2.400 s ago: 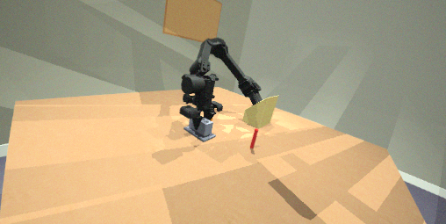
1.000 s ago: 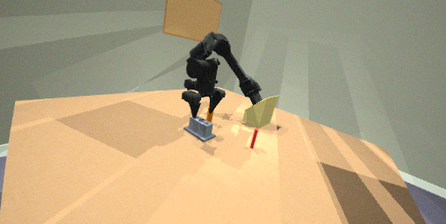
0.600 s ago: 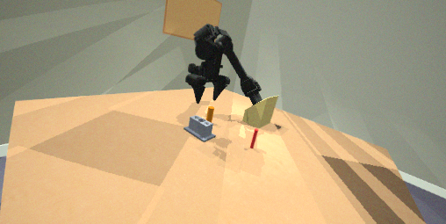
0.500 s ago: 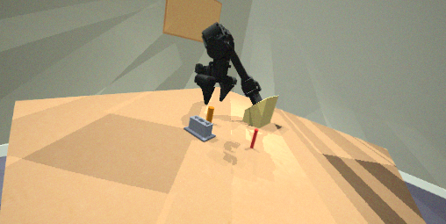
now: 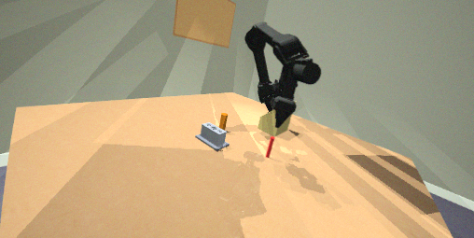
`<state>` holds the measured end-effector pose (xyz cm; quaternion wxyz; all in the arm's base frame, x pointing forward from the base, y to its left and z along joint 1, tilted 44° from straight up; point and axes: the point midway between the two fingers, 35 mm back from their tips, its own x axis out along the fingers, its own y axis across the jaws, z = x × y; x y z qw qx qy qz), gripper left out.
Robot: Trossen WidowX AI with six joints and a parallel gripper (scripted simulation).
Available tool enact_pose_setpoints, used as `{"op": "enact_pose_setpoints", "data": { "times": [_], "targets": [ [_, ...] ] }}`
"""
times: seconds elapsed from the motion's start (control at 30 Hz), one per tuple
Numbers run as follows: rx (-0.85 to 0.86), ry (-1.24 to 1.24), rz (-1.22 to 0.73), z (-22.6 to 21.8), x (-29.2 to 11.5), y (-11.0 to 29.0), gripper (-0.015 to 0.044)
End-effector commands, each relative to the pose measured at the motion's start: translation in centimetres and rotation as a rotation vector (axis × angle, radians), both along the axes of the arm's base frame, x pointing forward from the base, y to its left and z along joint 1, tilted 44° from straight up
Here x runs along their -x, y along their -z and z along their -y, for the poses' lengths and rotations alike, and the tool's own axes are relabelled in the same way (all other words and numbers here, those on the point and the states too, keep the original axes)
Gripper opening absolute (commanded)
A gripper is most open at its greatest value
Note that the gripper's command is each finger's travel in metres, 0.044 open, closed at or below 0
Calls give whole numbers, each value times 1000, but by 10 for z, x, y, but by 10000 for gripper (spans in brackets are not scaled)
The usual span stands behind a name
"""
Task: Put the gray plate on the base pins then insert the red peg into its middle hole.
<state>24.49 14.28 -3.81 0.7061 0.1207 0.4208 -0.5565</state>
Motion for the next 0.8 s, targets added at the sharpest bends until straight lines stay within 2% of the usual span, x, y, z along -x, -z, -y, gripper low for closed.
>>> {"op": "enact_pose_setpoints", "data": {
  "times": [0.0,0.1,0.77],
  "targets": [
    [-1,7,-5,3,4,4,440],
    [0,7,-4,18,4,20,440],
    [1,7,-4,39,3,41,440]
  ]
}}
